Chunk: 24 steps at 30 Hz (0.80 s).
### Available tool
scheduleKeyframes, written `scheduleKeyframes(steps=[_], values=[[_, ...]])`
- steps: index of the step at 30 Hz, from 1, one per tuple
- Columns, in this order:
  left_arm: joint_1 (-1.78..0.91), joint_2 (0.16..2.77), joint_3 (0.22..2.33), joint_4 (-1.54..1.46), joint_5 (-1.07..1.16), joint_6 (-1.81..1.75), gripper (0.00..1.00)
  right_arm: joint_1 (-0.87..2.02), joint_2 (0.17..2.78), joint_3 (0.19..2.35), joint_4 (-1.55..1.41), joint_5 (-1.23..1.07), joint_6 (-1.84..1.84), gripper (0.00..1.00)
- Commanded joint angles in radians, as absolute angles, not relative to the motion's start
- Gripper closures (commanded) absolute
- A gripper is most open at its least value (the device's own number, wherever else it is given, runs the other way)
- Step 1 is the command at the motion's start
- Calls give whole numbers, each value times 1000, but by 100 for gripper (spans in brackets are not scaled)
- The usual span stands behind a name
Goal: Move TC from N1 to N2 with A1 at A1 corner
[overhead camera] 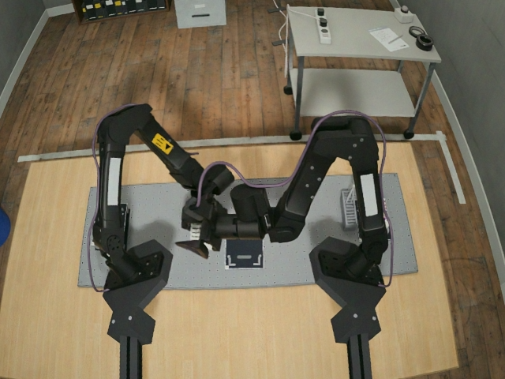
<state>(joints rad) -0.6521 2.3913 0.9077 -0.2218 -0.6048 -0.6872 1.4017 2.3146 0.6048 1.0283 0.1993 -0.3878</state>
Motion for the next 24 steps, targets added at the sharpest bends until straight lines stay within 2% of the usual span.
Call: scheduleKeyframes(steps=[1, 12, 16, 24], values=[[-607, 2275, 822, -114, -617, -521, 16, 1412, 2306, 604, 1061, 190, -394, 0], [-177, 1924, 573, 3, -558, -10, 16, 1405, 2321, 622, 1088, 170, -409, 0], [-96, 1867, 557, 9, -533, 79, 16, 1373, 2349, 647, 1111, 152, -422, 0], [202, 1705, 593, -31, -405, 376, 16, 1209, 2597, 847, 1201, 86, -503, 0]])
